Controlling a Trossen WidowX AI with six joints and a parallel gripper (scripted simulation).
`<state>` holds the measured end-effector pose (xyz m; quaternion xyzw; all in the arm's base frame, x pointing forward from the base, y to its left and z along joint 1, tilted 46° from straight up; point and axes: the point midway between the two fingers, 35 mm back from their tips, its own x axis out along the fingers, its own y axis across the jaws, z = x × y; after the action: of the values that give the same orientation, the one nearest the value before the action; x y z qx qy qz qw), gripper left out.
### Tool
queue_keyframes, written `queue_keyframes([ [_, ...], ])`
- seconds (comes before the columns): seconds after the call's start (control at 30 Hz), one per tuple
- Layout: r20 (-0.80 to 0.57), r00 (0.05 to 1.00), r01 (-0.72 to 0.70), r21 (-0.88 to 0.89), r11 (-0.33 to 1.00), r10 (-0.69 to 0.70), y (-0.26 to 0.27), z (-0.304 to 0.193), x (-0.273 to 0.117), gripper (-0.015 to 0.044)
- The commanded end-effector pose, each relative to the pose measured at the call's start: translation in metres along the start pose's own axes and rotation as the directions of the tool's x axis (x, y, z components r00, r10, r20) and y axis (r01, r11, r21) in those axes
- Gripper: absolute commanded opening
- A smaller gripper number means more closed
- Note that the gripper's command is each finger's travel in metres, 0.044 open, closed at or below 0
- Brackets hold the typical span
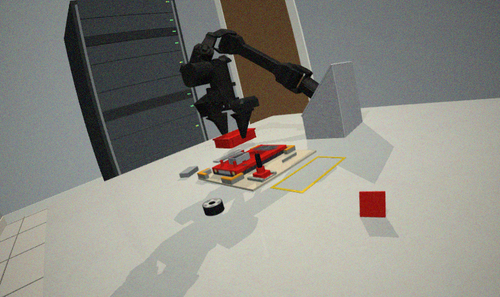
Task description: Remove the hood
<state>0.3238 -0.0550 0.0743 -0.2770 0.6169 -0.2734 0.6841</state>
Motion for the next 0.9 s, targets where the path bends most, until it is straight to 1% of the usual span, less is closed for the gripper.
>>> queue_keyframes([
  [0.0,0.006,1.000,-0.003,0.006,1.000,0.003,-0.001,0.000,-0.019,0.0000],
  [0.03,0.006,1.000,-0.003,0.006,1.000,0.003,-0.001,0.000,-0.020,0.0000],
  [0.07,0.008,1.000,-0.001,0.000,1.000,0.001,0.001,0.001,-0.011,0.0000],
  [0.13,0.009,1.000,-0.005,0.000,1.000,0.005,0.010,0.003,-0.012,0.0000],
  [0.5,0.010,1.000,-0.028,-0.001,1.000,0.028,0.080,0.010,-0.018,0.0000],
  [0.87,0.007,1.000,-0.031,0.001,1.000,0.031,0.150,0.001,-0.022,0.0000],
])
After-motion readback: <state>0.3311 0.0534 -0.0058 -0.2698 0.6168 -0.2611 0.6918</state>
